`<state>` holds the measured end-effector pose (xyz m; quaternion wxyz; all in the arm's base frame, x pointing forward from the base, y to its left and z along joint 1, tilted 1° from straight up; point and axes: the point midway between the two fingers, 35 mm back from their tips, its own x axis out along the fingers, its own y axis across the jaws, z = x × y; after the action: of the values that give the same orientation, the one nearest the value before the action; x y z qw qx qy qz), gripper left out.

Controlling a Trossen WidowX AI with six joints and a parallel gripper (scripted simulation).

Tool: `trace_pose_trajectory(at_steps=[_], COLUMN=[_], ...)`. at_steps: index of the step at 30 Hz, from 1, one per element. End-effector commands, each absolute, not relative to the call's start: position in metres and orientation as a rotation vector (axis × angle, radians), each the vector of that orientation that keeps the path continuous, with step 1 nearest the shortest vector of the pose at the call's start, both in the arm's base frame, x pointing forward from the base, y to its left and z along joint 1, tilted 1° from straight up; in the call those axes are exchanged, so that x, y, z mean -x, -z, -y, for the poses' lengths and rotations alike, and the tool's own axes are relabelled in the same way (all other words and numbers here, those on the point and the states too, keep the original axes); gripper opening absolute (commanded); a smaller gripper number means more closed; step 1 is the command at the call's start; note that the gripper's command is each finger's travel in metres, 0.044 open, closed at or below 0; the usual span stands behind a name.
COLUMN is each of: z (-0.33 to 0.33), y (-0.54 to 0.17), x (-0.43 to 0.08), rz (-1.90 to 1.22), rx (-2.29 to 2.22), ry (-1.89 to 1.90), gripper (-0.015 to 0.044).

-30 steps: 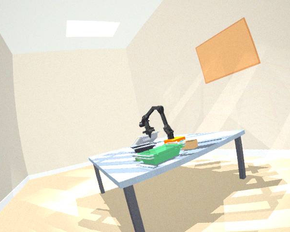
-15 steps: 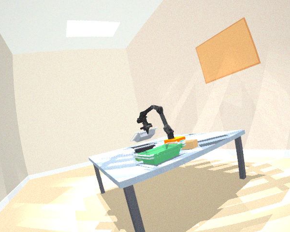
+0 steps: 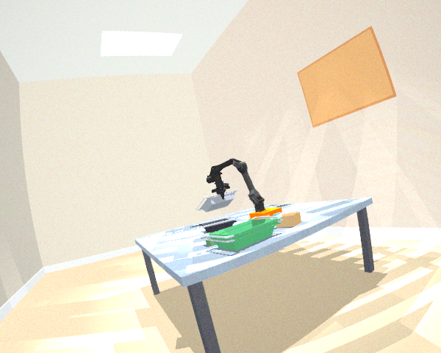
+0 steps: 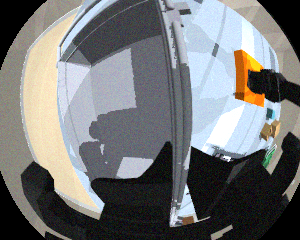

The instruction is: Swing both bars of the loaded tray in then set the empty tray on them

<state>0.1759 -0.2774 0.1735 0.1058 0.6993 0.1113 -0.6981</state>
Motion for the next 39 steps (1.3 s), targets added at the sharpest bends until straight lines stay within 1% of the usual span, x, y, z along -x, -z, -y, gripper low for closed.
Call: trace_pose_trajectory(at_steps=[1, 24, 39], z=[0.281, 0.28, 0.245], y=[-0.182, -0.182, -0.182], x=[-0.178, -0.178, -0.223], rz=[-0.298, -0.299, -0.455], rx=[-2.06, -2.058, -1.963], ry=[2.034, 2.033, 1.932], gripper=[0.0, 0.0, 0.0])
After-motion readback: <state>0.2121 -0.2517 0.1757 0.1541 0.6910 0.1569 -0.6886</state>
